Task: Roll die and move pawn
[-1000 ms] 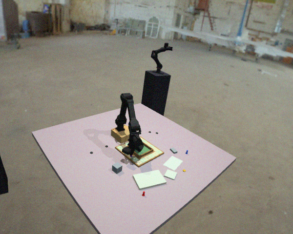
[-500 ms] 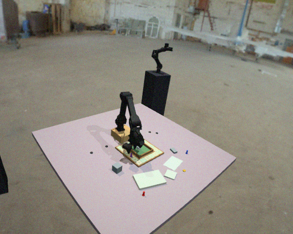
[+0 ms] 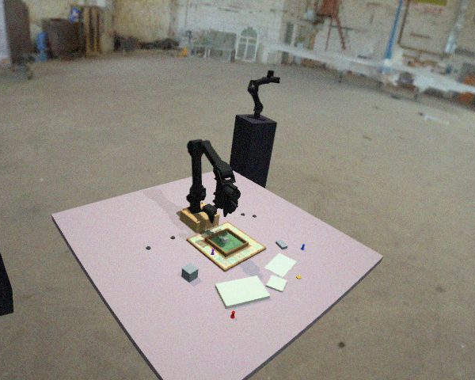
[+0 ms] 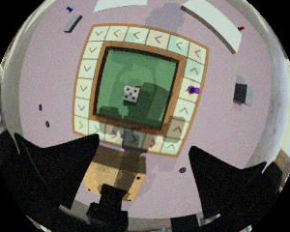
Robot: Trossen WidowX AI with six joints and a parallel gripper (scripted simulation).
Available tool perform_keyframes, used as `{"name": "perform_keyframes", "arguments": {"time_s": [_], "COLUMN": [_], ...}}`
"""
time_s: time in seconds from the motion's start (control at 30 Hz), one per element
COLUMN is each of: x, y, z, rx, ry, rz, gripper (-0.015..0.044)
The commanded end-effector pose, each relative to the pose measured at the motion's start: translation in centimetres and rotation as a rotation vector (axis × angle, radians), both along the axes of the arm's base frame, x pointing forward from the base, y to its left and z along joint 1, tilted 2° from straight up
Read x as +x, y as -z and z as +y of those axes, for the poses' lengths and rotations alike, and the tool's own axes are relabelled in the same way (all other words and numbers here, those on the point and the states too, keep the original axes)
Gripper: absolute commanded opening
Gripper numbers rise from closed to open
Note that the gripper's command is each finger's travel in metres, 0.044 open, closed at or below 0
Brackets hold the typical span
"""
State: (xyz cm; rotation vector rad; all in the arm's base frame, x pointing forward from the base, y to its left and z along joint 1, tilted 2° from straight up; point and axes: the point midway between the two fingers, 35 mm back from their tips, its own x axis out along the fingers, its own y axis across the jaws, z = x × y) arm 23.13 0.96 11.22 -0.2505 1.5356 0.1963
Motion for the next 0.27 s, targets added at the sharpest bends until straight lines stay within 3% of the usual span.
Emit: {"name": "perform_keyframes", "arguments": {"time_s": [0.0, 0.03, 0.07, 0.23], "x": [-5.6, -6.3, -2.4, -2.4], "y": [-1.2, -1.3, -0.7, -0.7], "z": [1.8, 2.0, 1.0, 1.0], "rx": [0.008, 0.009, 0.003, 0.003], "ry": [0.096, 0.107, 0.037, 0.037], "rz": [0.009, 0.01, 0.003, 0.003], "gripper": [0.044, 0.044, 0.044, 0.044]}}
